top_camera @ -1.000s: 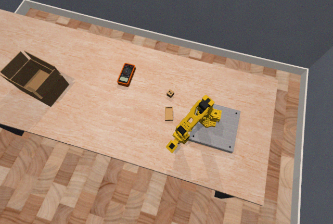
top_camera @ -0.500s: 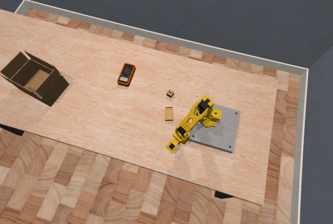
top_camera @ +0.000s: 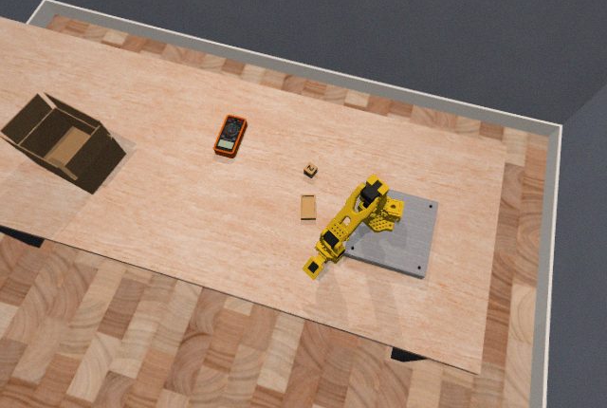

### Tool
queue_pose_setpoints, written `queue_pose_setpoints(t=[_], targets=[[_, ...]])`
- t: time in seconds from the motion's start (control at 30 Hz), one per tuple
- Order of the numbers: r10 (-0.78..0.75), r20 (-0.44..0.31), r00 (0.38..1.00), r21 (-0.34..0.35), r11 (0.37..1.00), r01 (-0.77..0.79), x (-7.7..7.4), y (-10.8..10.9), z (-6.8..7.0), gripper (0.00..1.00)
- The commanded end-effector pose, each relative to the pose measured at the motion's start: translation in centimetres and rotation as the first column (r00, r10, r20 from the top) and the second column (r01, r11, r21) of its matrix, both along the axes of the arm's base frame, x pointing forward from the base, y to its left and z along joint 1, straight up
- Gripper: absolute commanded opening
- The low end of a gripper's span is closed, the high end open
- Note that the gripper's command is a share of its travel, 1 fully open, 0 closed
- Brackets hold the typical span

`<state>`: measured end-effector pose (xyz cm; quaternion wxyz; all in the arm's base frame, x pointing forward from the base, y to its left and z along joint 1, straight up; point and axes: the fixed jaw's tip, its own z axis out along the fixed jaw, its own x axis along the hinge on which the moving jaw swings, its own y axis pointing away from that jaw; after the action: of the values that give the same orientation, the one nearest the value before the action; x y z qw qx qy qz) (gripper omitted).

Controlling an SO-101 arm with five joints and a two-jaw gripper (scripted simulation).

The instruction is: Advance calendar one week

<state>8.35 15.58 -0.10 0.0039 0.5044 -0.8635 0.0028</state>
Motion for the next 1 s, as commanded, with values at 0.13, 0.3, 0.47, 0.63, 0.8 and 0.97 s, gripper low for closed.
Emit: queue_pose_setpoints(t=[0.13, 0.3, 0.47, 0.63, 0.8, 0.97], targets=[[-0.003, -0.011, 1.0, -0.017, 1.0, 0.003, -0.3, -0.3, -0.5, 0.0], [-0.003, -0.011, 1.0, -0.017, 1.0, 0.003, -0.3, -0.3, -0.9, 0.0], [-0.003, -0.011, 1.0, -0.017, 1.0, 0.003, -0.3, -0.3, -1.0, 0.0], [-0.003, -0.011, 1.0, -0.017, 1.0, 0.003, -0.3, -0.3, -1.0, 0.0], [-0.003, -0.011, 1.0, -0.017, 1.0, 0.003, -0.3, -0.3, -1.3, 0.0], [-0.003, -0.011, 1.0, -0.017, 1.0, 0.003, -0.3, -0.3, -1.6, 0.0]])
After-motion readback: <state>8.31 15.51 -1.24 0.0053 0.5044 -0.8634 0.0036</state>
